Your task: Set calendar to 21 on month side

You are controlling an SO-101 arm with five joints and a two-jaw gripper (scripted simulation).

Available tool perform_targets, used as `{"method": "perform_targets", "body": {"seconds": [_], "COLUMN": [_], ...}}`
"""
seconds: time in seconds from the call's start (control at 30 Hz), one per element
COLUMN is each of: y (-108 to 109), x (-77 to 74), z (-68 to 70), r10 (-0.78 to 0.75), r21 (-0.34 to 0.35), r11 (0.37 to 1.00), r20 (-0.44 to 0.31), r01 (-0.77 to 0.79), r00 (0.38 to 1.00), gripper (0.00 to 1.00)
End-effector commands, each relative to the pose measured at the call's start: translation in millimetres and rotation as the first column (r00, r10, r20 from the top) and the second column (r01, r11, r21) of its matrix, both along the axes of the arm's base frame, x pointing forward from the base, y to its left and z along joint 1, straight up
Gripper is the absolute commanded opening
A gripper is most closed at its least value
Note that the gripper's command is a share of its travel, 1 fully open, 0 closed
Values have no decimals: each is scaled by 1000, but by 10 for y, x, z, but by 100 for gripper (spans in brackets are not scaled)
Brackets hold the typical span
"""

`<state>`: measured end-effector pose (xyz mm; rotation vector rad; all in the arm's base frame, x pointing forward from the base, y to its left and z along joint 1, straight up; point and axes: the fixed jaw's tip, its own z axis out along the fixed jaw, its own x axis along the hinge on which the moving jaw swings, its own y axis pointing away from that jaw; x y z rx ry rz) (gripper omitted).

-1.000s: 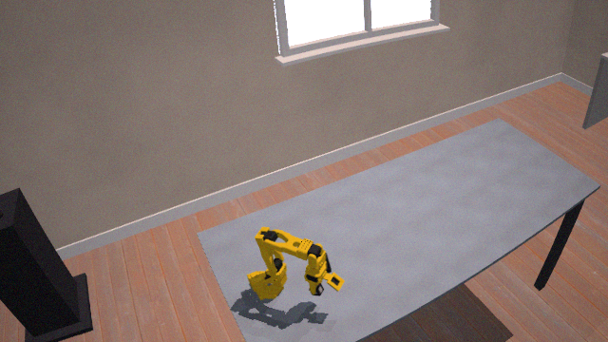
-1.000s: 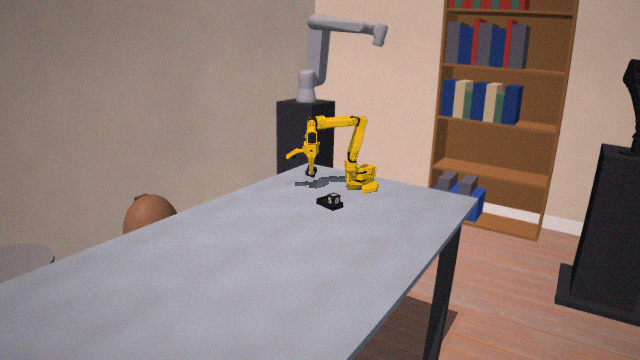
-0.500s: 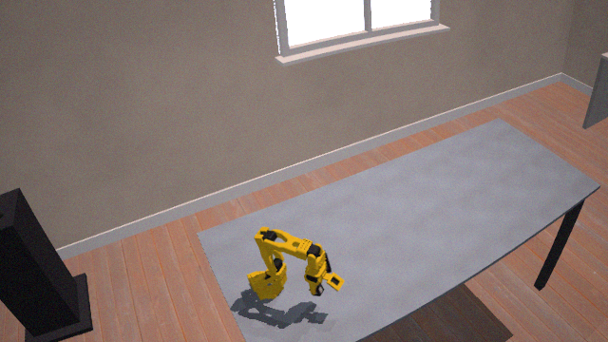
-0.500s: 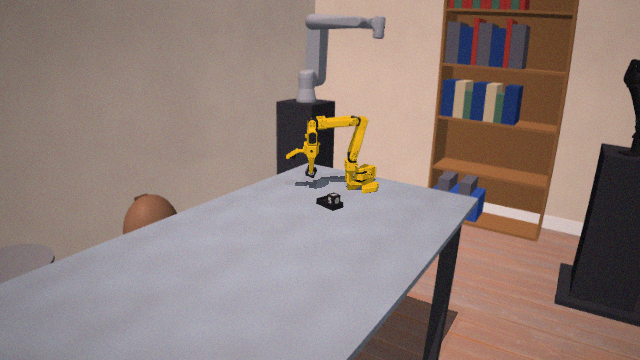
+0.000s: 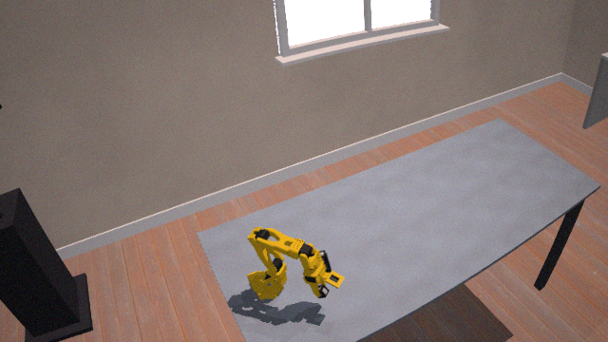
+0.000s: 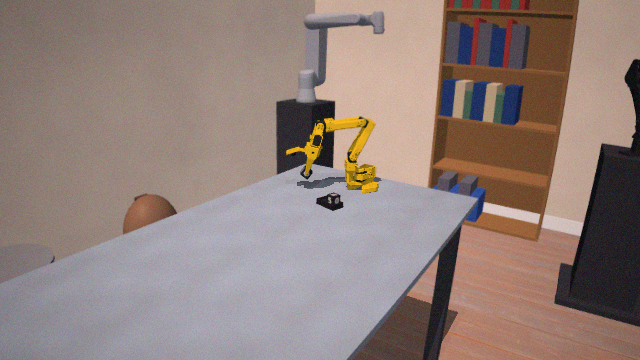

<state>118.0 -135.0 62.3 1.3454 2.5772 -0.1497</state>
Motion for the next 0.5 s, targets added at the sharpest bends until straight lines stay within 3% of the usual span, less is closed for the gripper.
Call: {"method": "perform_targets", "body": {"seconds": [0.0,0.47], "y": [-75,-102], "x": [48,64], "z": [66,68], "r10": [6,11], "r21": [-104,-149], "r11": [995,989], "r20": [81,115], "r01": [3,7], "r00": [997,993], "gripper": [0,0]}}
